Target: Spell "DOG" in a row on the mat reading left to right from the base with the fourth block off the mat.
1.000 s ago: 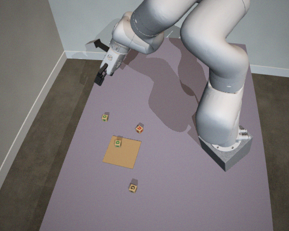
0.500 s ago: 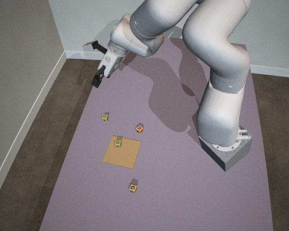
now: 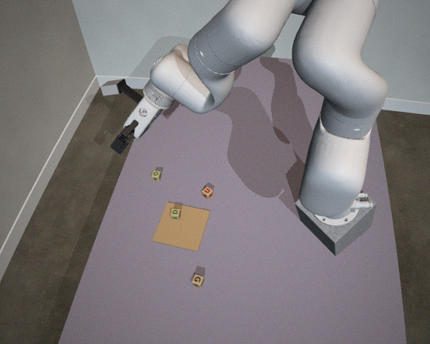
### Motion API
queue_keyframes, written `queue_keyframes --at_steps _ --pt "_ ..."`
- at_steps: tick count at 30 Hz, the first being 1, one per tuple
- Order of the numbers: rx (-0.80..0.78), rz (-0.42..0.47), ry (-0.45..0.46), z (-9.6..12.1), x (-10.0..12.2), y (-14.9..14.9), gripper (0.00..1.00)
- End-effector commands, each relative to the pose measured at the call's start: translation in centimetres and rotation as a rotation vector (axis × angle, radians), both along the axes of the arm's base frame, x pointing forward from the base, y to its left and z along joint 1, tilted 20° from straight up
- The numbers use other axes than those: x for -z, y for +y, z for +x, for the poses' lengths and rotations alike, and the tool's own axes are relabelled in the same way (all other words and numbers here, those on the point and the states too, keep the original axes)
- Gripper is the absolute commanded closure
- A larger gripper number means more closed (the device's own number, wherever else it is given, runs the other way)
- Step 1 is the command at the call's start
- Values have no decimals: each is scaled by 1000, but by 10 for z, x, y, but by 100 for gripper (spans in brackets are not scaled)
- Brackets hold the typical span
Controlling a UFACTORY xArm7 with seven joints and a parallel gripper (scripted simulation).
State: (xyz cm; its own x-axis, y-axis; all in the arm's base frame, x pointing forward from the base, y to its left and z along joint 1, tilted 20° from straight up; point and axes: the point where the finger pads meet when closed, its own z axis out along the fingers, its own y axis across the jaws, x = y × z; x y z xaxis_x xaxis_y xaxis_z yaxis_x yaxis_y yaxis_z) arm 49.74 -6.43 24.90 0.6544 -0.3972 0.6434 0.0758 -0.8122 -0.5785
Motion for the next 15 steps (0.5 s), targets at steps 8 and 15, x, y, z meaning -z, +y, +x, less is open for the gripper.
queue_keyframes --at_steps 8,15 --pt "-6 9 -60 6 -13 31 0" --pt "-6 9 -60 6 -13 31 0"
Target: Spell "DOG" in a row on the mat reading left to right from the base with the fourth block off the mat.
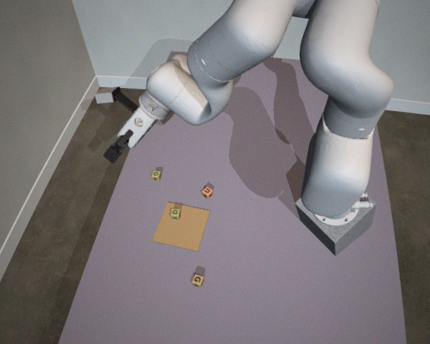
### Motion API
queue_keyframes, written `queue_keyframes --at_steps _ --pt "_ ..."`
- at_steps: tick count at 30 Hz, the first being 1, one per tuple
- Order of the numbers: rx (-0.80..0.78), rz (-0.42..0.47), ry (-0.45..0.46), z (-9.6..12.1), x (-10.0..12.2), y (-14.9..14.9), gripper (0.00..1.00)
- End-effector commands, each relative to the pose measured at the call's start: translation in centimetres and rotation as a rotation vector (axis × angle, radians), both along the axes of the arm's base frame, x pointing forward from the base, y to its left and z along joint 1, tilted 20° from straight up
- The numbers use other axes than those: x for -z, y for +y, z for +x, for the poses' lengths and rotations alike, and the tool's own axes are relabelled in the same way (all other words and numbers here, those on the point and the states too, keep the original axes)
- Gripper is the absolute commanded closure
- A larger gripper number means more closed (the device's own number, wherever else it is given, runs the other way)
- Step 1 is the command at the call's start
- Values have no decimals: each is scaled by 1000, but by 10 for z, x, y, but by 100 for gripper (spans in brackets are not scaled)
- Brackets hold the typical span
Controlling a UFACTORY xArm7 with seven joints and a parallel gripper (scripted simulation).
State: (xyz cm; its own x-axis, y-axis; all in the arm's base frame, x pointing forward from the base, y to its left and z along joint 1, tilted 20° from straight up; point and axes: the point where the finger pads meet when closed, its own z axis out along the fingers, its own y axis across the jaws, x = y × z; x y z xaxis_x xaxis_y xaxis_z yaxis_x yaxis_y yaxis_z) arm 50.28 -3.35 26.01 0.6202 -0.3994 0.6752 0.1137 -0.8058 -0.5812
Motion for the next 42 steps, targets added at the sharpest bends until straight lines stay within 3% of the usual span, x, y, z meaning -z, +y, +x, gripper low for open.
queue_keyframes --at_steps 1,3,14,16,29,31,42 --pt "1 -1 -5 1 -2 0 0" --pt "-6 7 -56 3 -11 34 0" --pt "-6 7 -56 3 -11 34 0" --pt "-10 11 -102 1 -18 69 0" --pt "-10 11 -102 1 -18 69 0" --pt "-11 10 -139 -6 -20 105 0" --pt "-11 10 -139 -6 -20 105 0"
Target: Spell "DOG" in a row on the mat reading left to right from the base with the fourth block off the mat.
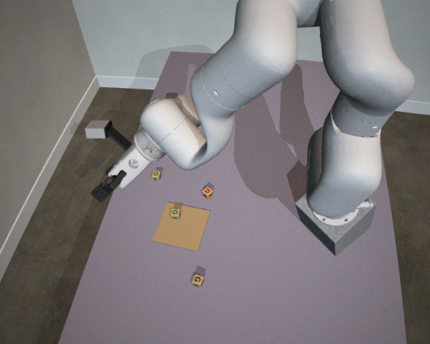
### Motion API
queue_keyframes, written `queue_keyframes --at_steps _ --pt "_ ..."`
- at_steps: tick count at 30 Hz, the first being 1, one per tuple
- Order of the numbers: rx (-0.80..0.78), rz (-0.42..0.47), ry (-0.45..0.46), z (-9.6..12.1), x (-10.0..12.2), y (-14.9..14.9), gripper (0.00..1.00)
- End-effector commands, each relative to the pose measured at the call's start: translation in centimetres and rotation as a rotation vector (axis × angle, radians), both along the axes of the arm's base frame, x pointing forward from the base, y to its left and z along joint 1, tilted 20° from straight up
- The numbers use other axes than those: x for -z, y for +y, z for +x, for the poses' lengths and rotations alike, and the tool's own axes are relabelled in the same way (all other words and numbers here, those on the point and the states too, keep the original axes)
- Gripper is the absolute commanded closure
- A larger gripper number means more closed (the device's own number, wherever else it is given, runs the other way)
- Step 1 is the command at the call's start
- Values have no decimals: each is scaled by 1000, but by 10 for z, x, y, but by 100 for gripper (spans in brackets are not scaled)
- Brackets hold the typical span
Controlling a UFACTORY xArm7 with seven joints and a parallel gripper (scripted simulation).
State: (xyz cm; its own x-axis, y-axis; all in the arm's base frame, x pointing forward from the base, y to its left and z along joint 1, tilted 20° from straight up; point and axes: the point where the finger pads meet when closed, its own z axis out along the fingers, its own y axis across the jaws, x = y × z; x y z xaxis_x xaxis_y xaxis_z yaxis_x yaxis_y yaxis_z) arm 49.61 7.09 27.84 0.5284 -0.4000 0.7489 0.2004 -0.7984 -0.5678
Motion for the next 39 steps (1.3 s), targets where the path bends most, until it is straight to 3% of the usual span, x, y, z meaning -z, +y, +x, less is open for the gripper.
queue_keyframes --at_steps 1,4,6,21,23,38,39 --pt "0 0 -4 1 -2 0 0" --pt "0 0 -4 1 -2 0 0" --pt "4 -9 -32 -10 1 34 0" --pt "4 -9 -32 -10 1 34 0" --pt "11 -25 -50 -25 9 63 0" --pt "11 -25 -50 -25 9 63 0" --pt "16 -37 -55 -33 15 77 0"
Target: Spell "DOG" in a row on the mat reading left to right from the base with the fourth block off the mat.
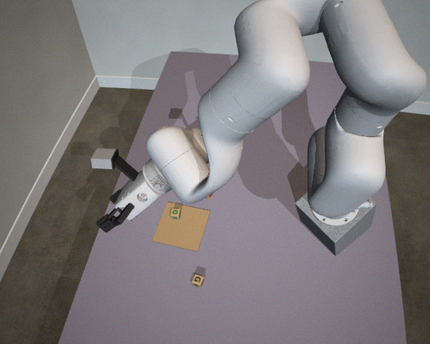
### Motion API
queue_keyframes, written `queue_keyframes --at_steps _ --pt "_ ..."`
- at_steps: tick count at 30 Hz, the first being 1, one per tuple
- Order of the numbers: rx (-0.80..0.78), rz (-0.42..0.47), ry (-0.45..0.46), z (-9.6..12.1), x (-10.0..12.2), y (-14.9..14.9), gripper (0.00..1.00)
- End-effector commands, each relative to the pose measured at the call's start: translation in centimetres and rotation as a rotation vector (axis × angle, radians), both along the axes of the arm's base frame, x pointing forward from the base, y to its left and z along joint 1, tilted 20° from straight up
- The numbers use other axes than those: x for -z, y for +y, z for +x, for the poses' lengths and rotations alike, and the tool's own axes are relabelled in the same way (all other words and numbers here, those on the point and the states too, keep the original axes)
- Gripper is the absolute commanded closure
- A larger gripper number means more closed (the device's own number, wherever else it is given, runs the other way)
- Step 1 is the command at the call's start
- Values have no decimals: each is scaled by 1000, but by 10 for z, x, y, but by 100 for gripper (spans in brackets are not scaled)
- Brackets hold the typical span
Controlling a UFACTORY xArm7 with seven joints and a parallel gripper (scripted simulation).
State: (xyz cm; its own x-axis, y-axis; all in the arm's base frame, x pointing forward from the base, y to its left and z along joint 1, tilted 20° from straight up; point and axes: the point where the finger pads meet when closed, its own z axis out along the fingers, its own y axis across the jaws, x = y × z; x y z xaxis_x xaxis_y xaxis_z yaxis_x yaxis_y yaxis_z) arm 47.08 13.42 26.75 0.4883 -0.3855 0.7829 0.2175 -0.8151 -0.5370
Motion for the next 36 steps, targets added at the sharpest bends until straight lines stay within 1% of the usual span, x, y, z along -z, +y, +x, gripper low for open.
queue_keyframes --at_steps 1,16,18,33,35,36 --pt "11 -24 -12 -17 12 25 0" --pt "11 -24 -12 -17 12 25 0" --pt "26 -57 -13 -36 29 45 0" --pt "26 -57 -13 -36 29 45 0" --pt "42 -95 -8 -55 49 59 0" --pt "42 -95 -8 -55 49 59 0"
